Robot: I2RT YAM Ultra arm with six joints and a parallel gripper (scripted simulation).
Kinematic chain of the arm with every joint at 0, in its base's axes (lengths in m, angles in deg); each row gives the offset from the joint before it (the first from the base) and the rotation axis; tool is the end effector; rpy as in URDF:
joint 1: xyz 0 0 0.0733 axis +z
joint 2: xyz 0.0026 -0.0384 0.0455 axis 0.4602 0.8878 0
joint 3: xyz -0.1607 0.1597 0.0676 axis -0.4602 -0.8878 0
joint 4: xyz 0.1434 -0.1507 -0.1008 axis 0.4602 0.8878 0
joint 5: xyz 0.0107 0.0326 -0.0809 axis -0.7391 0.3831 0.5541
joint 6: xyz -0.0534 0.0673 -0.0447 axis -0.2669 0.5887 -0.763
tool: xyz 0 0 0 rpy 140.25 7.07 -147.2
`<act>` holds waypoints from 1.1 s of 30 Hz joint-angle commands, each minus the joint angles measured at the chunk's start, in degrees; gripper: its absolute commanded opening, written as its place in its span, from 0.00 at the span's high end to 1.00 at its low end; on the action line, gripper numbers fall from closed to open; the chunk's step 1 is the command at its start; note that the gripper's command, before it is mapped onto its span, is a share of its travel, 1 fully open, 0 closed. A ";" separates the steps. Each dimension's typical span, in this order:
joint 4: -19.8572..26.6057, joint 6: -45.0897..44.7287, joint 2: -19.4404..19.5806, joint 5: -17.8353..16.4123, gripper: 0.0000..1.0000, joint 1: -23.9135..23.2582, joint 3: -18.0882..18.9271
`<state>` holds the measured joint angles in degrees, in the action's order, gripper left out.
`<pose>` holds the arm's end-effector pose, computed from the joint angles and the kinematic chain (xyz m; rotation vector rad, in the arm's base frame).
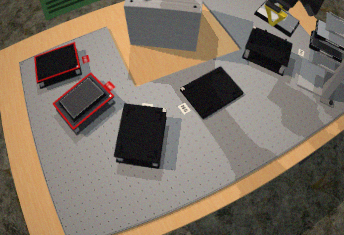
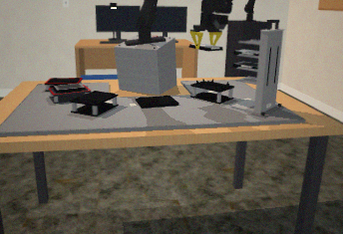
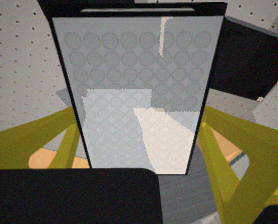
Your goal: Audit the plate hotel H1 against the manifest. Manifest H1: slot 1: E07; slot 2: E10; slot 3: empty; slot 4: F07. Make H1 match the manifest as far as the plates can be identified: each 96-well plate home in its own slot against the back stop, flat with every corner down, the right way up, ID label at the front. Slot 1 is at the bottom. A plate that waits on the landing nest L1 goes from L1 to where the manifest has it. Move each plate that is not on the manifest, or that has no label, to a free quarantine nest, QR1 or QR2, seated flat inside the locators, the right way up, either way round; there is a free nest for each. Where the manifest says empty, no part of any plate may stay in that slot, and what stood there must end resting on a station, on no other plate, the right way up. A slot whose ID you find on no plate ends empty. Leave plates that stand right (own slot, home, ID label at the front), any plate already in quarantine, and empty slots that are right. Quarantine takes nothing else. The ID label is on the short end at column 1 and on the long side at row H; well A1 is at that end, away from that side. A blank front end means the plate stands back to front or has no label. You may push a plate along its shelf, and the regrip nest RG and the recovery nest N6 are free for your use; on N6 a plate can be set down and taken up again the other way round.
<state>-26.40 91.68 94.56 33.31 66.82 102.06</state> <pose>0.2507 0.1881 0.0975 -0.4682 3.0072 -0.2199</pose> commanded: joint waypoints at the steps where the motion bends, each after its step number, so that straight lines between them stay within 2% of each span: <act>1: -1.19 2.20 -2.67 -0.15 0.14 -0.83 0.09; 3: -1.32 3.07 -3.18 -0.12 0.14 -1.86 -1.47; 7: -1.54 4.98 -4.06 -0.15 0.14 -3.74 -1.31; 16: -1.23 11.67 -4.06 -0.19 0.14 -2.64 -1.19; 17: -1.65 12.13 -4.42 -0.17 0.14 -4.23 -2.63; 22: -2.14 14.37 -6.13 -0.22 0.14 -6.74 -4.43; 33: -2.83 18.14 -8.88 -0.71 0.14 -11.51 -6.99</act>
<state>-28.26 108.25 87.85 32.76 55.43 95.48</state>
